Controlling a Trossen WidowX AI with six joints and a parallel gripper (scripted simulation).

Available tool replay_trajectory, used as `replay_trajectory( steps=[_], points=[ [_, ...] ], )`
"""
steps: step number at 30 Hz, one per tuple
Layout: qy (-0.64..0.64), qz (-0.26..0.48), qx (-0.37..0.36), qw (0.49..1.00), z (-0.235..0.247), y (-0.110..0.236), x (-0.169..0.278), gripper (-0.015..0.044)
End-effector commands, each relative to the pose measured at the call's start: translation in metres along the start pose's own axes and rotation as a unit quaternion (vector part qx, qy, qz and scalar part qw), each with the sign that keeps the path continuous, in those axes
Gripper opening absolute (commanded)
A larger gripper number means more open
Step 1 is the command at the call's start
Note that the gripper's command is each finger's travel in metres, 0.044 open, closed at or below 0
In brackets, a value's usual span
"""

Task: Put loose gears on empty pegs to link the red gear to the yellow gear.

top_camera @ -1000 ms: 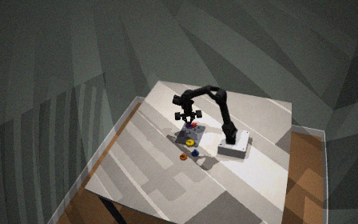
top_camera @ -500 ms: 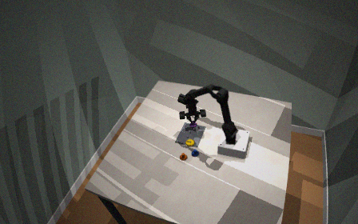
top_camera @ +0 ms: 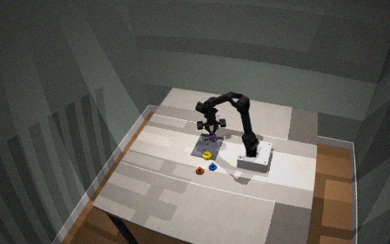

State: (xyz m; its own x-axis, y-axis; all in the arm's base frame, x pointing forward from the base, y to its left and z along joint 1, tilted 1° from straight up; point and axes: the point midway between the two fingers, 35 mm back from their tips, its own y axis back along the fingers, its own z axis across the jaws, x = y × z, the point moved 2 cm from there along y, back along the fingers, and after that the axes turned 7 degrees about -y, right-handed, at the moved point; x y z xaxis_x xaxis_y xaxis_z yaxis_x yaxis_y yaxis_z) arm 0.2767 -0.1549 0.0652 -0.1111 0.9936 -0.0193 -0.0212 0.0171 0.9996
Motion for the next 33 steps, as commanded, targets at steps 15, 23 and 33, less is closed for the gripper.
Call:
replay_trajectory(
  steps=[15,23,33],
  points=[
    [0.027,-0.002,0.000,1.000,0.000,-0.004,0.000,0.0000],
    [0.082,-0.002,0.000,0.997,-0.001,-0.016,0.000,0.0000],
    [0.053,-0.002,0.000,0.999,0.000,-0.030,-0.001,0.0000]
  ],
)
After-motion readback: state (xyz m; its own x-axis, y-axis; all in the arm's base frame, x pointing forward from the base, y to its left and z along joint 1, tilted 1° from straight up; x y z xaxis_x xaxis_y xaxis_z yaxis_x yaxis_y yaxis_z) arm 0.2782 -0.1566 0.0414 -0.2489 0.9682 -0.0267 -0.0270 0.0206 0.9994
